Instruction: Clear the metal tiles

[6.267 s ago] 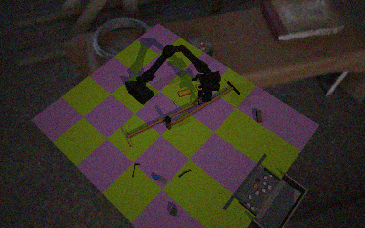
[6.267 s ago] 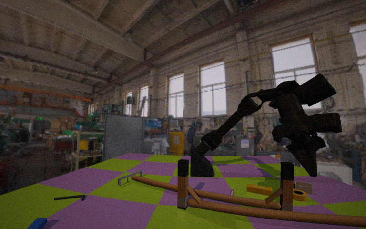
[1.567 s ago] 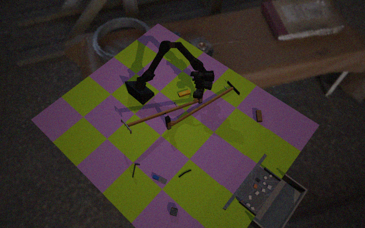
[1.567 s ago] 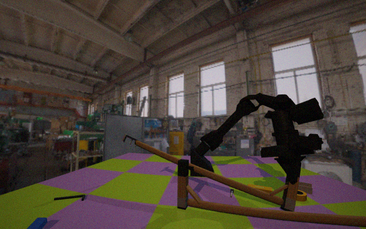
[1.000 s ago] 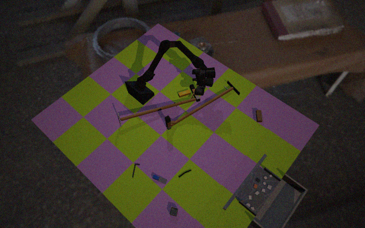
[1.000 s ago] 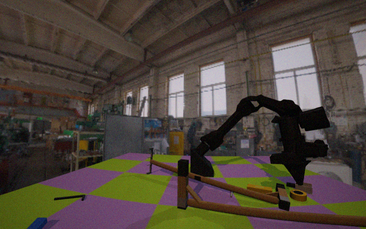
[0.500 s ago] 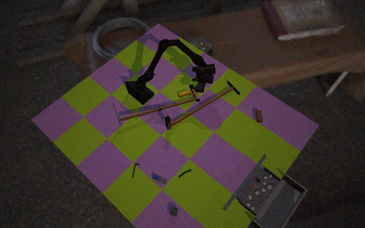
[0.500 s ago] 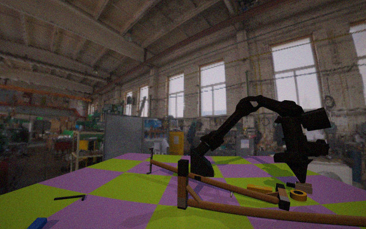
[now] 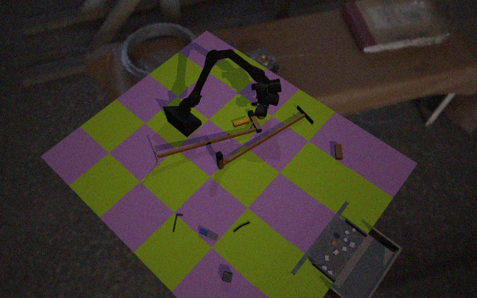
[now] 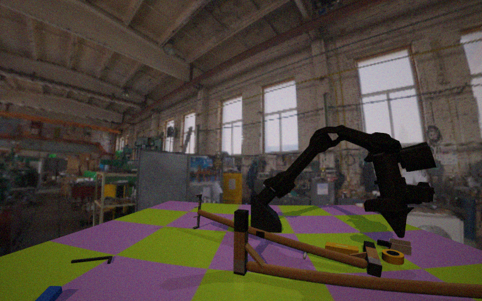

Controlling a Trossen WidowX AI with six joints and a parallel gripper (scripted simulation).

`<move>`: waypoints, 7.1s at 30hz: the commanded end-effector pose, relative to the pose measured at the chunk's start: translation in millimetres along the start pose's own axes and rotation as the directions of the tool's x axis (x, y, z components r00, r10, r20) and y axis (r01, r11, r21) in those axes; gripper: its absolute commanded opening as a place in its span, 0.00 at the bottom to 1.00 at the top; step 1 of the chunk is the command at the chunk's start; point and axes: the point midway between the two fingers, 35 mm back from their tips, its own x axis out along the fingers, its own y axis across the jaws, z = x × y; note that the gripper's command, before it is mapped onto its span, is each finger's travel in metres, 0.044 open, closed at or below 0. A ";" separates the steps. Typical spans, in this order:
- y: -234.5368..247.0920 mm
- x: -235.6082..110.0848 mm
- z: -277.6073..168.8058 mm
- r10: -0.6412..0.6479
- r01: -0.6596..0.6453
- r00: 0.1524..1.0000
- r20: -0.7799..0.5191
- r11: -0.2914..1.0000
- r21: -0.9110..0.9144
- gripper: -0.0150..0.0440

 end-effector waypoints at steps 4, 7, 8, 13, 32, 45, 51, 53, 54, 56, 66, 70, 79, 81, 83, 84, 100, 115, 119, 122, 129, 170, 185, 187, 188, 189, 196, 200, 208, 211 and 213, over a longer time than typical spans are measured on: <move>11.3 -2.8 -2.2 0.000 0.000 1.000 0.006 1.000 0.004 0.25; 16.1 -3.6 -3.3 0.002 -0.002 1.000 0.007 1.000 0.005 0.25; 17.7 -3.9 -3.6 0.002 -0.003 1.000 0.008 1.000 0.005 0.25; 25.6 -5.3 -5.5 0.006 -0.006 1.000 0.011 1.000 0.007 0.25; 29.4 -42.1 4.0 0.006 -0.006 1.000 0.005 1.000 0.003 0.25; 29.3 -89.1 10.8 0.005 -0.005 1.000 0.005 1.000 0.003 0.25; 29.6 -101.6 11.2 0.006 -0.006 1.000 0.006 1.000 0.002 0.25; 25.7 -100.8 11.2 0.002 -0.002 1.000 0.000 1.000 -0.018 0.25; 22.8 -100.2 11.2 -0.001 0.000 1.000 -0.004 0.999 -0.032 0.25; 17.0 -99.1 11.2 -0.006 0.005 1.000 -0.012 0.998 -0.061 0.25; -11.8 -94.7 9.7 -0.025 0.014 0.998 -0.052 0.979 -0.204 0.25; -23.1 -93.5 8.6 -0.030 0.011 0.997 -0.068 0.966 -0.260 0.25; -48.1 -91.7 5.2 -0.036 -0.006 0.994 -0.103 0.925 -0.379 0.25; -53.5 -91.4 4.3 -0.036 -0.012 0.993 -0.110 0.915 -0.404 0.25; -58.9 -91.3 3.3 -0.036 -0.018 0.992 -0.117 0.903 -0.429 0.25; -61.6 -91.2 2.7 -0.036 -0.021 0.992 -0.121 0.897 -0.441 0.25; -103.0 -92.2 -7.6 -0.021 -0.091 0.985 -0.171 0.780 -0.619 0.25; -133.0 -94.6 -18.0 0.005 -0.154 0.980 -0.201 0.662 -0.733 0.25; -133.9 -88.7 -18.1 0.004 -0.154 0.979 -0.202 0.662 -0.734 0.25; -135.0 -81.2 -18.2 0.002 -0.153 0.979 -0.203 0.662 -0.734 0.25; -137.0 -63.0 -19.2 -0.001 -0.152 0.979 -0.204 0.661 -0.734 0.25; -132.8 40.2 -42.2 0.005 -0.151 0.981 -0.196 0.661 -0.735 0.25; -132.3 56.6 -44.2 0.010 -0.151 0.981 -0.194 0.662 -0.734 0.25; -133.2 56.8 -42.4 0.010 -0.151 0.981 -0.194 0.661 -0.735 0.25; -133.7 57.0 -41.6 0.009 -0.151 0.981 -0.194 0.661 -0.735 0.25; -134.2 57.1 -40.7 0.009 -0.151 0.981 -0.194 0.661 -0.735 0.25; -137.7 58.1 -34.7 0.009 -0.151 0.981 -0.193 0.661 -0.735 0.25; -139.8 58.6 -31.3 0.009 -0.151 0.981 -0.193 0.661 -0.735 0.25; -144.1 59.8 -24.6 0.008 -0.151 0.981 -0.193 0.661 -0.735 0.25; -145.8 60.2 -22.1 0.008 -0.150 0.981 -0.193 0.661 -0.736 0.25; -146.9 60.5 -20.5 0.008 -0.150 0.981 -0.193 0.661 -0.736 0.25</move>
